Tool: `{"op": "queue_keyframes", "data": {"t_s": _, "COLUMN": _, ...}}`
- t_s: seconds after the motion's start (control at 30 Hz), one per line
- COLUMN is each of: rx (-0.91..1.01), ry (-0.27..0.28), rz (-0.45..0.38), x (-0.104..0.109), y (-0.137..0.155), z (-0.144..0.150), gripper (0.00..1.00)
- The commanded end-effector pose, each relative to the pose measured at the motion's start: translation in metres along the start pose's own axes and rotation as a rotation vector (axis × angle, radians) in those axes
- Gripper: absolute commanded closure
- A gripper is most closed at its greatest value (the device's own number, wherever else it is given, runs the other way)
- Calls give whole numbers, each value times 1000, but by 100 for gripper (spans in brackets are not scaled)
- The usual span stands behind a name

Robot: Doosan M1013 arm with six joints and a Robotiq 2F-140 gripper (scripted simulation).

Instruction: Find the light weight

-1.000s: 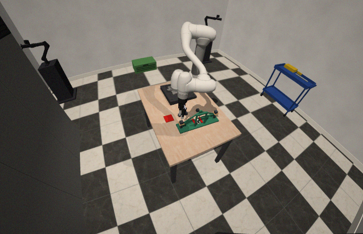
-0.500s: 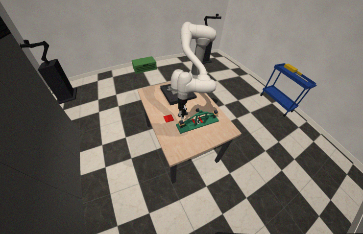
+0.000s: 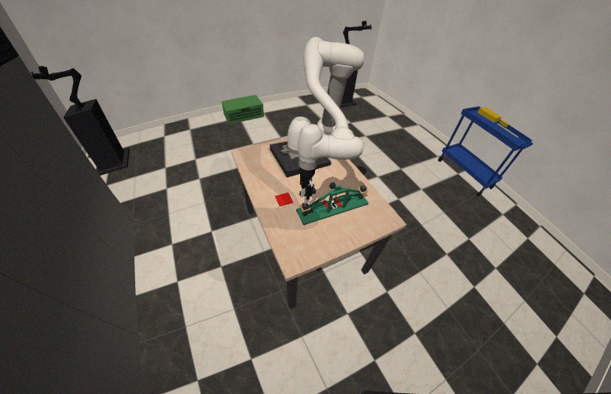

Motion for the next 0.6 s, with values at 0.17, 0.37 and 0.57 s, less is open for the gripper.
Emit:
{"op": "queue_keyframes", "data": {"t_s": 0.17, "rx": -1, "ry": 0, "rz": -6, "x": -17, "y": 5, "z": 0, "gripper": 65}}
{"op": "queue_keyframes", "data": {"t_s": 0.37, "rx": -1, "ry": 0, "rz": -6, "x": -23, "y": 5, "z": 0, "gripper": 65}}
{"op": "queue_keyframes", "data": {"t_s": 0.57, "rx": -1, "ry": 0, "rz": -6, "x": -29, "y": 5, "z": 0, "gripper": 65}}
Point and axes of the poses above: the point where the finger pads meet when closed, its own x axis back along the fingers, its own z axis across the jaws, y = z × x, the point moved 4 cm from there along x, back along the fingers, and after that the axes turned 4 degrees about -x, right-handed, at the moved point
